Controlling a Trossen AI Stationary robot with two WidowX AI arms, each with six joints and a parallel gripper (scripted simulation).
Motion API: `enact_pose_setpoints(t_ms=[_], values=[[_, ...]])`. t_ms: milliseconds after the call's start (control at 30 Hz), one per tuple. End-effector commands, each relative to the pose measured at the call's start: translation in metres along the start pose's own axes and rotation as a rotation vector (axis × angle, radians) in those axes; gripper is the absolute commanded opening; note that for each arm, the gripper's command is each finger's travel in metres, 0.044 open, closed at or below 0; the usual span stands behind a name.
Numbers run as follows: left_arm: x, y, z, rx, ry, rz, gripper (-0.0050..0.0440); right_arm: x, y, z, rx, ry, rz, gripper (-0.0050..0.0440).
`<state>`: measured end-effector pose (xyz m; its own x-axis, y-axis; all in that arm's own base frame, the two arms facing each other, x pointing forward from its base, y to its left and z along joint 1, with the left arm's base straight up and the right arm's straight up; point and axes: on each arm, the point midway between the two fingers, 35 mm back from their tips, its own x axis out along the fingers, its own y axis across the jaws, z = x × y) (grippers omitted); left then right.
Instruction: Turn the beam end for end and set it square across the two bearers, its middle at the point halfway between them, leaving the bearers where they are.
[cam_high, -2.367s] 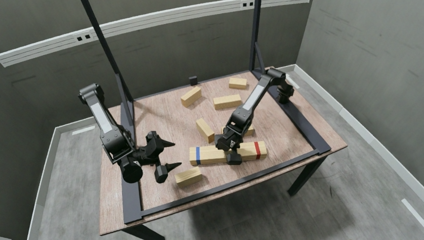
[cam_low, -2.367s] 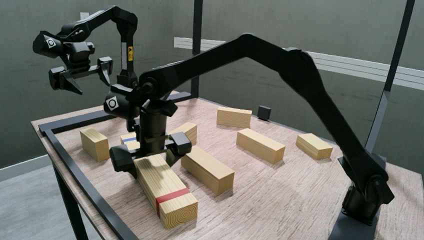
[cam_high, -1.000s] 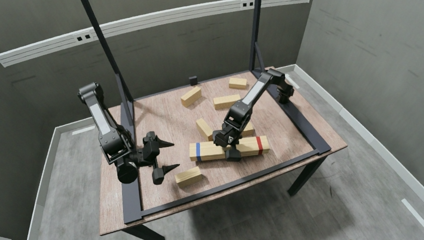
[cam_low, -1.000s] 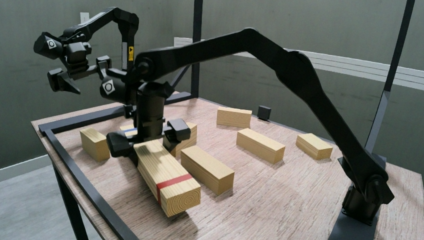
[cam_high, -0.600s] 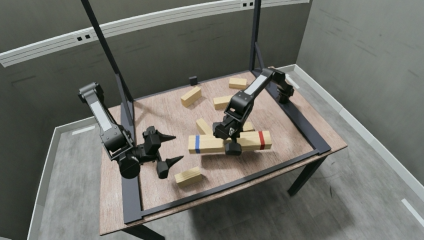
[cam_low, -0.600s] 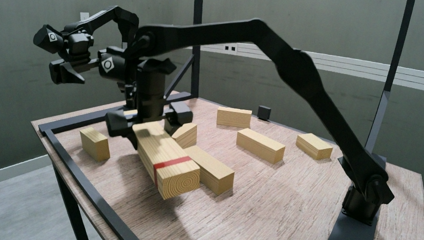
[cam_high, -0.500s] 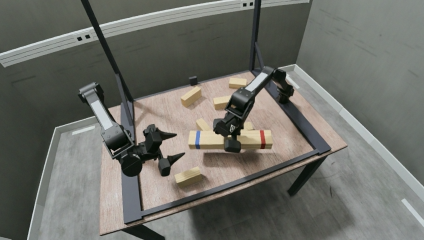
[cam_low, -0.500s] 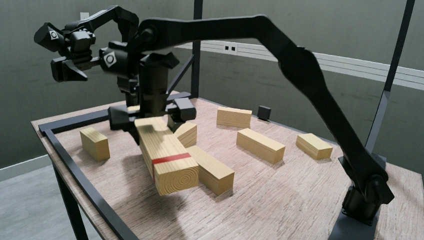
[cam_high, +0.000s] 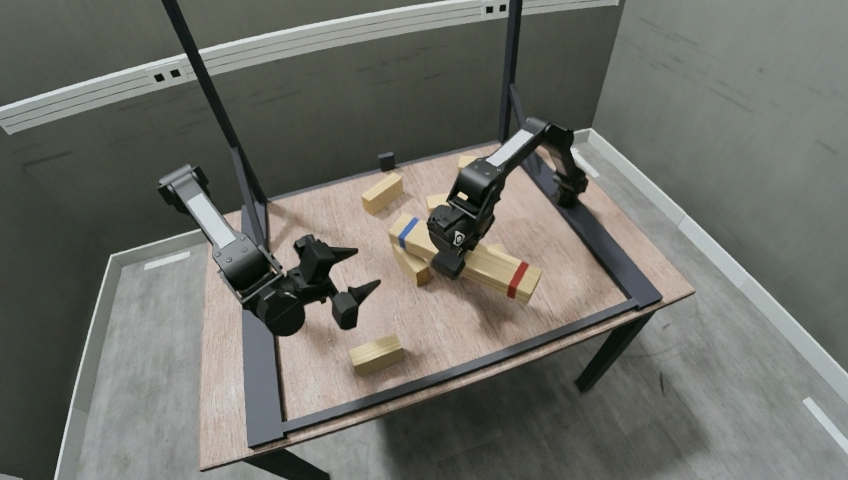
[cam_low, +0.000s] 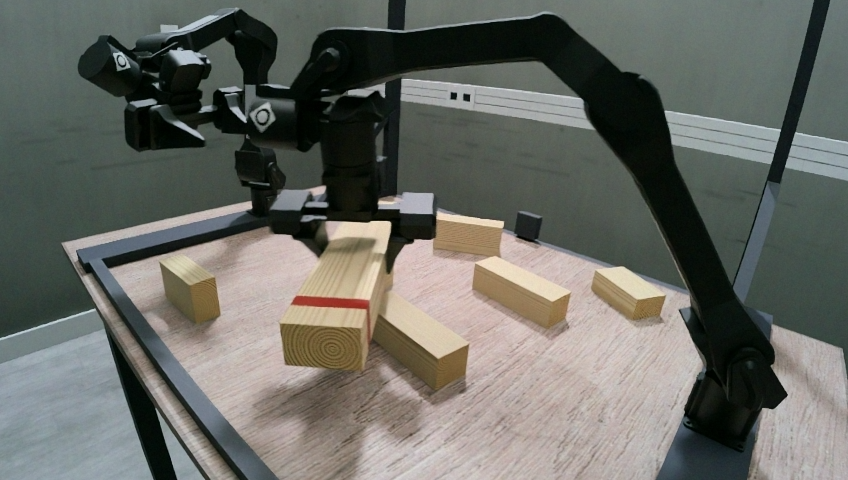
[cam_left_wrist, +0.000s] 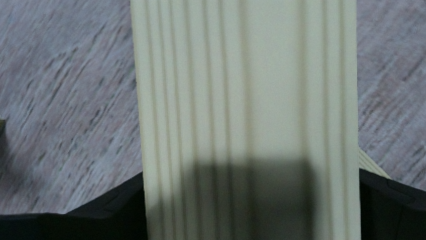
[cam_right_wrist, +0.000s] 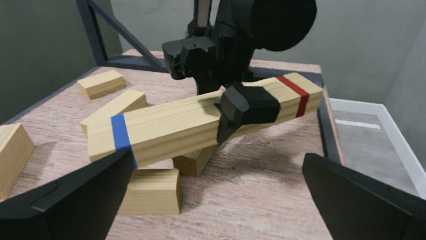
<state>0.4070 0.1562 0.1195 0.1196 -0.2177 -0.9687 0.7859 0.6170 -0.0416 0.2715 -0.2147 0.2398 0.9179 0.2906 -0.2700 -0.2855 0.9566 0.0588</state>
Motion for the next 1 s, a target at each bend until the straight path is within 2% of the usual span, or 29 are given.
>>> enact_pose_setpoints(t_ms=[0,233,333,500,800,967], values=[[-0.031,-0.024,0.021,0.226,-0.029,0.036,0.0303,0.007,0.008,0.017,-0.065,-0.013,0.044,0.04],[-0.023,-0.06,0.037,0.542,-0.013,-0.054,0.0303,0.016,0.022,0.024,-0.106,-0.012,0.102,0.04],[-0.022,-0.065,0.04,0.587,-0.012,-0.067,0.0303,0.017,0.024,0.024,-0.111,-0.01,0.109,0.04],[-0.007,-0.093,0.052,0.769,-0.002,-0.117,0.0303,0.022,0.03,0.025,-0.136,0.009,0.133,0.04],[0.023,-0.122,0.061,0.803,-0.011,-0.134,0.0303,0.031,0.036,0.03,-0.169,0.034,0.158,0.04],[0.031,-0.129,0.062,0.803,-0.011,-0.135,0.0303,0.032,0.037,0.031,-0.171,0.038,0.16,0.04]])
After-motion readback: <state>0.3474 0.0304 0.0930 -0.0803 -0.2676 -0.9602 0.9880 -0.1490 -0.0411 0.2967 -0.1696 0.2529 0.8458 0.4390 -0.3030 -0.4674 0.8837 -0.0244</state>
